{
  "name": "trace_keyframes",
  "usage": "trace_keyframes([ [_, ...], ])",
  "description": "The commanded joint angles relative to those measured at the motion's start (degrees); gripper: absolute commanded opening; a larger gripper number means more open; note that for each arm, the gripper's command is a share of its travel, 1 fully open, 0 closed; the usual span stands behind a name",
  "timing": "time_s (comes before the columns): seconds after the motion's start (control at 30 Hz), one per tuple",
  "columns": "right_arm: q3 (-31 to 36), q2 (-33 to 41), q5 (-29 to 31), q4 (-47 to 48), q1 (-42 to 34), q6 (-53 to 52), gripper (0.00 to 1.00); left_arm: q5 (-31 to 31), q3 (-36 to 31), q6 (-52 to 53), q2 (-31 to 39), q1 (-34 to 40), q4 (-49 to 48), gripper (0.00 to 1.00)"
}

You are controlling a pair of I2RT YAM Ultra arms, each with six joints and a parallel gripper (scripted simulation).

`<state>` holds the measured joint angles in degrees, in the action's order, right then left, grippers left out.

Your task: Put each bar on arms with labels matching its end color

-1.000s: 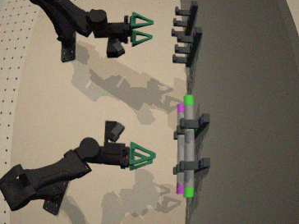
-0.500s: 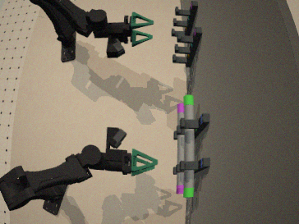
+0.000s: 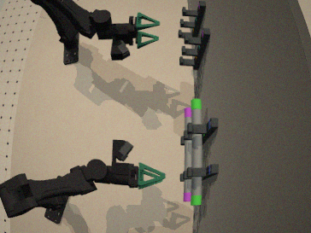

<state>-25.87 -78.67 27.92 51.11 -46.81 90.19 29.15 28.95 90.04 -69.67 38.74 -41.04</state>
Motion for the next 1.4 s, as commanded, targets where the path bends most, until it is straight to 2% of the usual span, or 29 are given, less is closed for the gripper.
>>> trace_keyframes([
  [0.0,0.8,-0.3,-2.0,2.7,1.5,-0.2,1.00,0.3,-0.6,0.0,-0.4,0.5,-0.6,1.00],
  [1.37,5.3,-10.4,-15.9,17.3,15.4,-0.2,1.00,0.3,-0.6,0.0,-0.4,0.5,-0.6,1.00],
])
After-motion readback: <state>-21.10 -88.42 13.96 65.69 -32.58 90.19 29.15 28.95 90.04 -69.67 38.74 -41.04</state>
